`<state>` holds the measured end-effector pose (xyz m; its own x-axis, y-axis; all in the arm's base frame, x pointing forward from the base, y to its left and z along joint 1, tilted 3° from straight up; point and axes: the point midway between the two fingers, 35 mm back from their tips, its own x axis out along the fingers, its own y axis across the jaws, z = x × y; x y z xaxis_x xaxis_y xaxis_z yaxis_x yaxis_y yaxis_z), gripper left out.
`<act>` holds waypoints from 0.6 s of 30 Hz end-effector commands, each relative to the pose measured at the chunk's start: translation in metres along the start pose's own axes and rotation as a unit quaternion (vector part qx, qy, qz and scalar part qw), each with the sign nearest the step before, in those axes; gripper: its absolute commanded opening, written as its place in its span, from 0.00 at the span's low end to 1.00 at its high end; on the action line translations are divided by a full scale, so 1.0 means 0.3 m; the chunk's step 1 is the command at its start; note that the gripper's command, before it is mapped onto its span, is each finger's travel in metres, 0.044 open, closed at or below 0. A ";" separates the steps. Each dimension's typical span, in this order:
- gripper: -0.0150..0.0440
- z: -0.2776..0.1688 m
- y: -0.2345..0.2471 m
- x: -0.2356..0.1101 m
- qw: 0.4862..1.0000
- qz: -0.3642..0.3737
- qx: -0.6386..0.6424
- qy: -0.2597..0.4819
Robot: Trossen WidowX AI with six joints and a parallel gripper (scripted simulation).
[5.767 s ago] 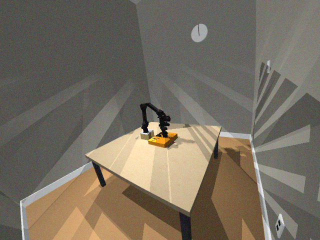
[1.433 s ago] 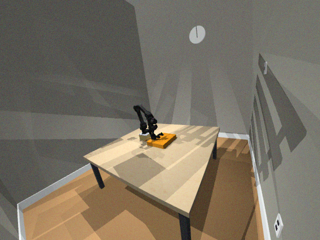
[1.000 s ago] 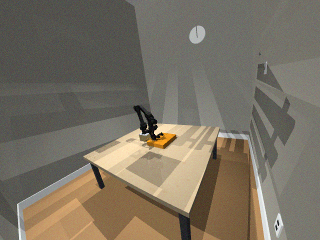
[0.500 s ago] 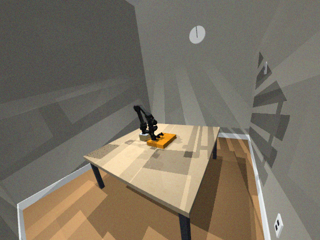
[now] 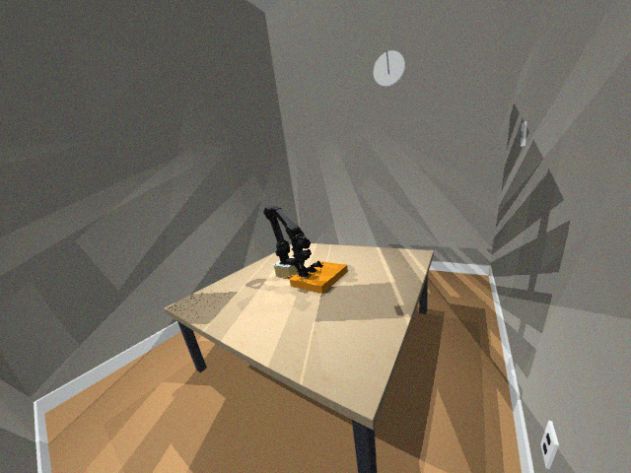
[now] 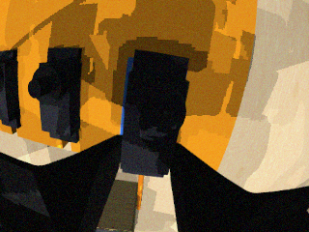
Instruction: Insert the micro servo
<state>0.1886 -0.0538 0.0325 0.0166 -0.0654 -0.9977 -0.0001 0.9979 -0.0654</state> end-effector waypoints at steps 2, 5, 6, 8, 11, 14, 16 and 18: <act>0.25 0.001 0.000 0.016 1.000 0.001 -0.001 0.000; 0.25 0.001 0.000 0.023 1.000 0.001 -0.001 0.000; 0.25 0.001 0.000 0.026 1.000 0.001 -0.001 0.000; 0.25 0.001 0.000 0.032 1.000 0.001 -0.001 0.000; 0.25 0.001 0.000 0.040 1.000 0.001 -0.001 0.000; 0.25 0.001 0.000 0.048 1.000 0.001 -0.001 0.000; 0.25 0.001 0.000 0.053 1.000 0.001 -0.001 0.000; 0.25 0.001 0.001 0.059 1.000 0.001 -0.001 0.000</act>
<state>0.1888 -0.0547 0.0180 0.0165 -0.0654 -0.9977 -0.0002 0.9979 -0.0654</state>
